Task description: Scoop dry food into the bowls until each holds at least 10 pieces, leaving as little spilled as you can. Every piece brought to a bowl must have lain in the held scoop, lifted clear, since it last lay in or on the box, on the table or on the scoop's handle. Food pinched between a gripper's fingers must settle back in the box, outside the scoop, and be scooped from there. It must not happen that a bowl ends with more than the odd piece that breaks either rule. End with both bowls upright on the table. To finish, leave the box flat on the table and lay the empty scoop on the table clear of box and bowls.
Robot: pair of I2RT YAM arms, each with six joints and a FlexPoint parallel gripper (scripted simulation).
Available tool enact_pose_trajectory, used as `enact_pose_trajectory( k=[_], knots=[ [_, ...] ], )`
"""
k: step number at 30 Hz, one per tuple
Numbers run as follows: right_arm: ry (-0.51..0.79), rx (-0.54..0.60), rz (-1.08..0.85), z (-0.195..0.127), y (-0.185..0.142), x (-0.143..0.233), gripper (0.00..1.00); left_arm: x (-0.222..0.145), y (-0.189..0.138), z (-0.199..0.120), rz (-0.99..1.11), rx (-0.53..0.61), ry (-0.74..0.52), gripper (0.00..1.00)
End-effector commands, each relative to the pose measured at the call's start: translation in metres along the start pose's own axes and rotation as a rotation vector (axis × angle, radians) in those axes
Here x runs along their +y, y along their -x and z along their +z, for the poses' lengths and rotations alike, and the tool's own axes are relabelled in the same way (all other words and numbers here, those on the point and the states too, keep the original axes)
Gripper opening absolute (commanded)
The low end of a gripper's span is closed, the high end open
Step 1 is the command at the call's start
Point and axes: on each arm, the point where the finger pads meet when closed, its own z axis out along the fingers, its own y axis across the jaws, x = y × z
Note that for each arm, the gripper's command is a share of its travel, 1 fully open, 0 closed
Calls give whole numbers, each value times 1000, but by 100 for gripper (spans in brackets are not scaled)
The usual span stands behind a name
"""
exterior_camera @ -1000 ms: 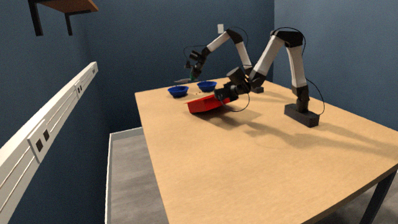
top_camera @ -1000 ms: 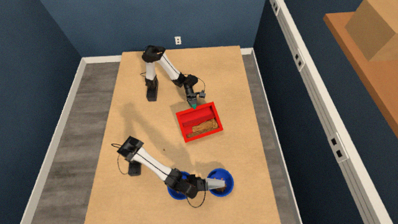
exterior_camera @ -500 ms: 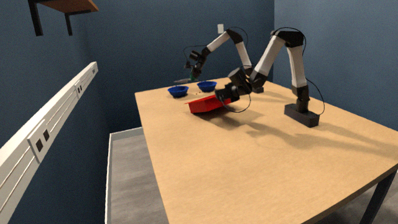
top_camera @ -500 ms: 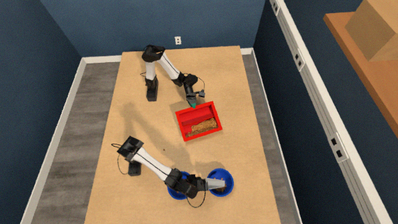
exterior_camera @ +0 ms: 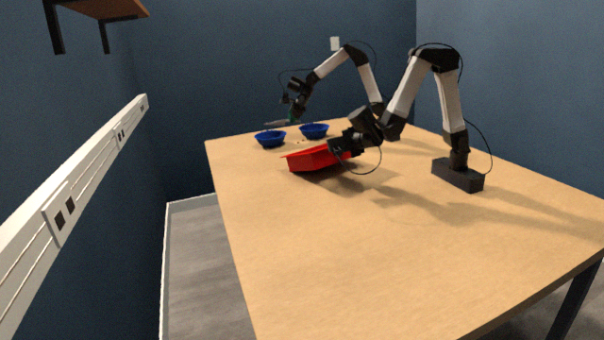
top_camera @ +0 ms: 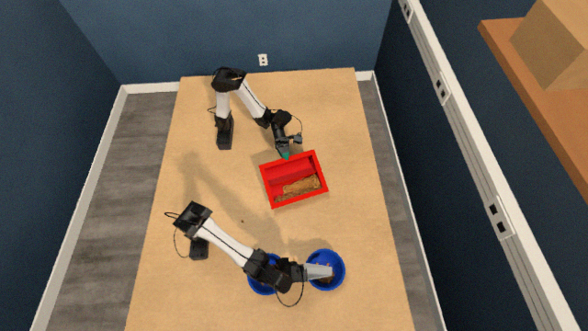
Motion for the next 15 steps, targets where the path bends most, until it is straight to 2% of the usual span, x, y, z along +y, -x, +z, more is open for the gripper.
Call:
enact_pose_trajectory(
  k=[1, 15],
  knots=[
    [-1, -59, -22, -12, 16, 3, 0, 6, -4, 1, -3, 14, -12, 0],
    [-1, -59, -22, -12, 16, 3, 0, 13, -2, -1, -10, 7, -34, 0]
  ],
)
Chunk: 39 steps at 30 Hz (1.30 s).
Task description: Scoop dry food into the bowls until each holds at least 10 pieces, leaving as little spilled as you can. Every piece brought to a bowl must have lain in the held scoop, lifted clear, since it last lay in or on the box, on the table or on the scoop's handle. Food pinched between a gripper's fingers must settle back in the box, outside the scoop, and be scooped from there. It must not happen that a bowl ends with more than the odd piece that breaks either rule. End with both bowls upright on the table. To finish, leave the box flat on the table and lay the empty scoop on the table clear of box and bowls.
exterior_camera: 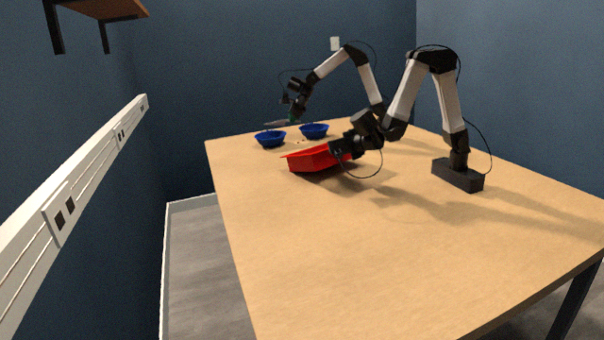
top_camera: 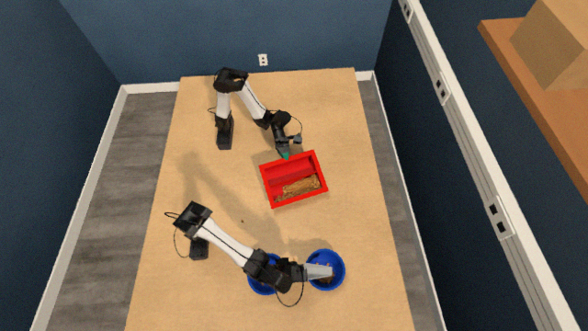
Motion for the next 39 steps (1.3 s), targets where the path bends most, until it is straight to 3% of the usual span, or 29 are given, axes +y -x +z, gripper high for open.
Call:
enact_pose_trajectory(
  k=[1, 39],
  knots=[
    [-1, -59, -22, -12, 16, 3, 0, 8, -2, 0, -10, 6, -8, 0],
    [-1, -59, -22, -12, 16, 3, 0, 17, 1, 0, -9, -6, -55, 0]
  ],
)
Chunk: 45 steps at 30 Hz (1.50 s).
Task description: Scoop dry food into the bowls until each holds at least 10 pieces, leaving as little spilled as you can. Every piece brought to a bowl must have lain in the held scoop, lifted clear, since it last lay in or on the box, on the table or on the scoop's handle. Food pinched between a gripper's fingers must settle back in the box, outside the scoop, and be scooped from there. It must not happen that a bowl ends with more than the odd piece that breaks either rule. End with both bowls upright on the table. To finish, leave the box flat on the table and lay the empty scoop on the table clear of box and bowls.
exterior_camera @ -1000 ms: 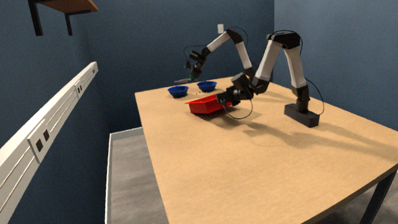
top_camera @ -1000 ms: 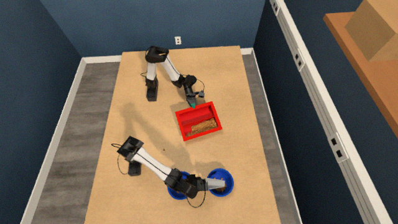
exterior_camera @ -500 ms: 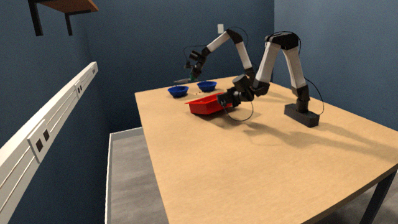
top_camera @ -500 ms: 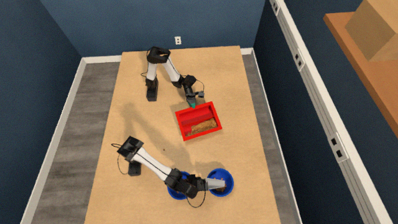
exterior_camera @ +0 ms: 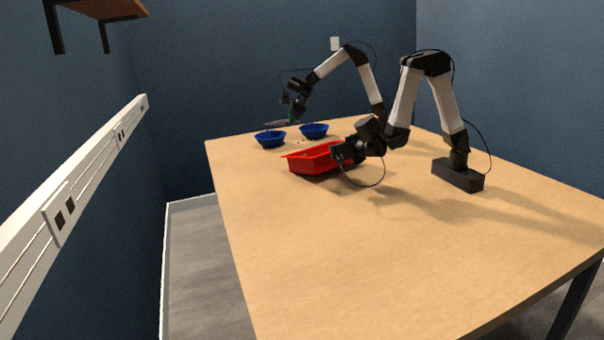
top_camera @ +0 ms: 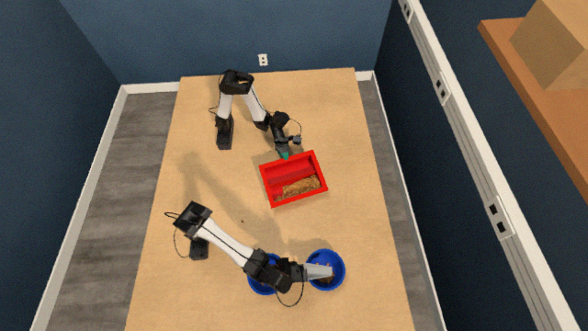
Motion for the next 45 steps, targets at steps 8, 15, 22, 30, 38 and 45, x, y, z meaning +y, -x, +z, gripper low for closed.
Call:
enact_pose_trajectory(
  k=[8, 15, 22, 30, 38, 45],
  knots=[
    [-1, -59, -22, -12, 16, 3, 0, 14, 0, -2, -27, -10, -1, 0],
    [-1, -59, -22, -12, 16, 3, 0, 13, 2, -1, -24, -12, -6, 28],
    [-1, -59, -22, -12, 16, 3, 0, -5, -1, -3, 17, 4, -39, 28],
    [-1, -59, -22, -12, 16, 3, 0, -10, 0, -6, 31, -1, -50, 28],
    [-1, -59, -22, -12, 16, 3, 0, 16, -3, -4, -21, 4, -20, 28],
    [-1, -59, -22, -12, 16, 3, 0, 20, -1, -2, 2, -1, -25, 28]
  ],
)
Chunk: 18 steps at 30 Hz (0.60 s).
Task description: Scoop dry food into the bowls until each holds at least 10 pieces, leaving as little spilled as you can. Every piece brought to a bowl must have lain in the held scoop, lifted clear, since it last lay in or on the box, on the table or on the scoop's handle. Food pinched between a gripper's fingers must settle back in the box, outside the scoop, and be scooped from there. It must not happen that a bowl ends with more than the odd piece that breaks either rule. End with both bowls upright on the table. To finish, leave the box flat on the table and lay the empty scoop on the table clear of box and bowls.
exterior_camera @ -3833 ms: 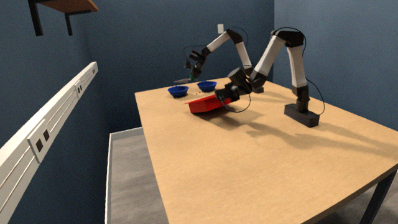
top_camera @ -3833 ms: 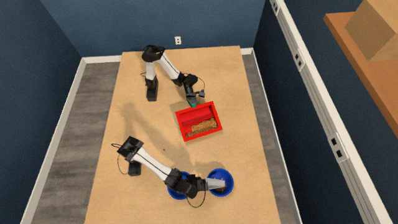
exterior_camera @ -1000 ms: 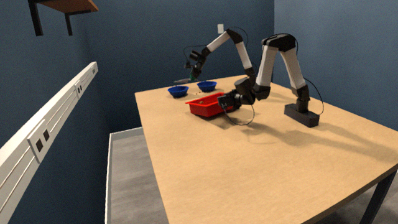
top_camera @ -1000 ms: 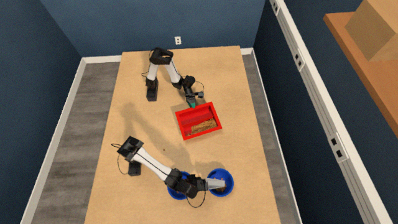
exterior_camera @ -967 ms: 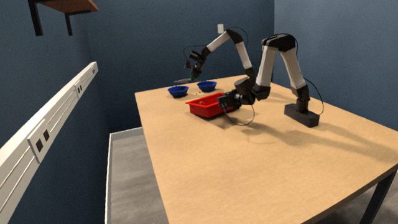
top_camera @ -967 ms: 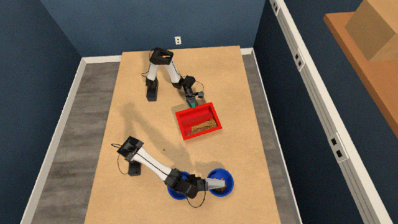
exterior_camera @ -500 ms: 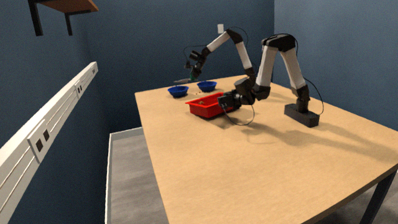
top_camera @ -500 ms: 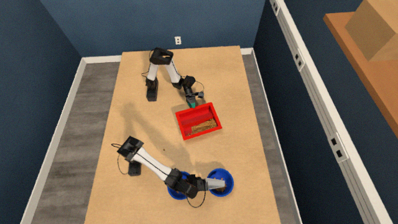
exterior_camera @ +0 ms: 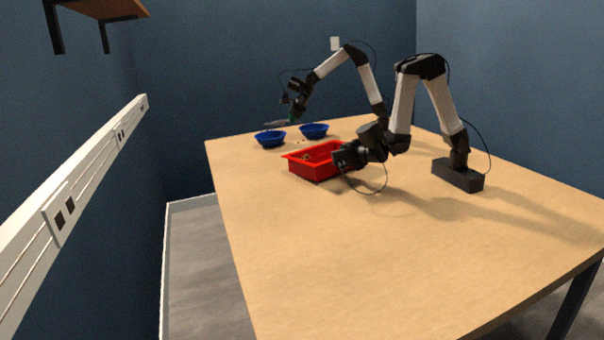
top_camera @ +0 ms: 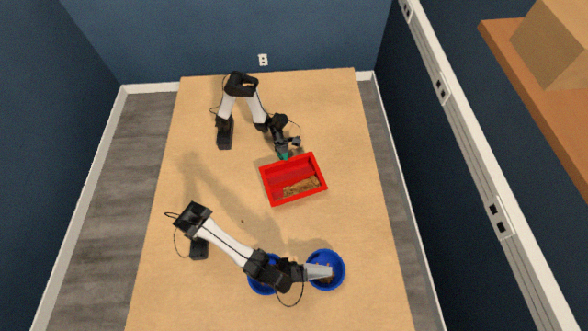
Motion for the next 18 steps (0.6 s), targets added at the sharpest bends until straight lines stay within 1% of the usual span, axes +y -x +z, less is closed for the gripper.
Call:
enact_pose_trajectory(
  k=[1, 6, 7, 9, 11, 18],
  knots=[
    [-1, -59, -22, -12, 16, 3, 0, 4, 0, -2, 15, 1, -15, 28],
    [-1, -59, -22, -12, 16, 3, 0, 3, 0, 1, 23, 4, -21, 28],
    [-1, -59, -22, -12, 16, 3, 0, 9, -2, -2, 5, -1, -12, 28],
    [-1, -59, -22, -12, 16, 3, 0, 6, 1, 1, 24, 1, -21, 28],
    [-1, -59, -22, -12, 16, 3, 0, 12, -3, -1, 16, 1, -12, 28],
    [-1, -59, -22, -12, 16, 3, 0, 17, 1, -2, 22, -10, -16, 28]
  ],
)
